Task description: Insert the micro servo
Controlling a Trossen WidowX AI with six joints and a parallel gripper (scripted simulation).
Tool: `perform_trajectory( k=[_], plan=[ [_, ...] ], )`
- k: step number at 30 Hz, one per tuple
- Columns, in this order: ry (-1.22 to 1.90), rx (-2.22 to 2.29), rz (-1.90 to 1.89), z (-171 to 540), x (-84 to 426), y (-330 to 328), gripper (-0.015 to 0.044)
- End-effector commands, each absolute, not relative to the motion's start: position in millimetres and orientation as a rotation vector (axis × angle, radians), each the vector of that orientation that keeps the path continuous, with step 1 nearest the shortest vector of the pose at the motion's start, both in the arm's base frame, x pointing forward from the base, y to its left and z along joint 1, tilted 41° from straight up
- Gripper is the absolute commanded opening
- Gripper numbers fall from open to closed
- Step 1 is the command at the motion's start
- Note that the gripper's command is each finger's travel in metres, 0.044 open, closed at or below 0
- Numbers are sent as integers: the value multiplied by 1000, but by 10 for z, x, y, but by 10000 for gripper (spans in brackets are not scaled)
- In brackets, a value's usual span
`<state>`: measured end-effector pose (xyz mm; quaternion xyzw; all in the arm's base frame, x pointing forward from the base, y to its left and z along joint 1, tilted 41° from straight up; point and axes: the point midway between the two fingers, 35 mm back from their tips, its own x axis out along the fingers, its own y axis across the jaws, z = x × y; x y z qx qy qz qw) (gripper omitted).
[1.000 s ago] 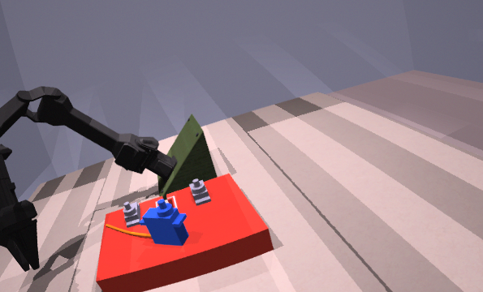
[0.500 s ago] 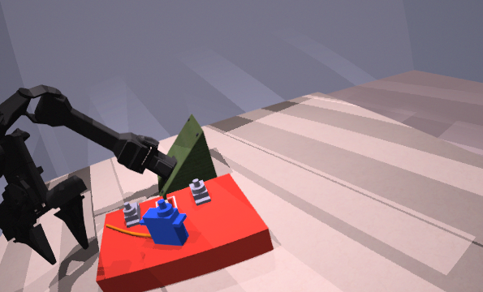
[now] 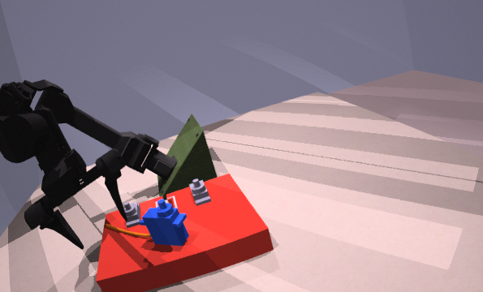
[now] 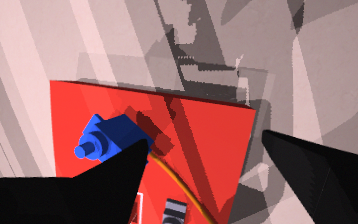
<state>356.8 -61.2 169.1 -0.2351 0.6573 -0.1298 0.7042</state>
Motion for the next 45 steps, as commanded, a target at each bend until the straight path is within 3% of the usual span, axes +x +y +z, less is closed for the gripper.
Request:
perform_trajectory(
  k=[1, 22, 45],
  plan=[
    [1521, -626, -219, 1598, 3533, -473, 440],
    [1754, -1213, 190, 1283, 3232, 260, 440],
    [1755, -1219, 192, 1001, 3213, 25, 440]
  ],
)
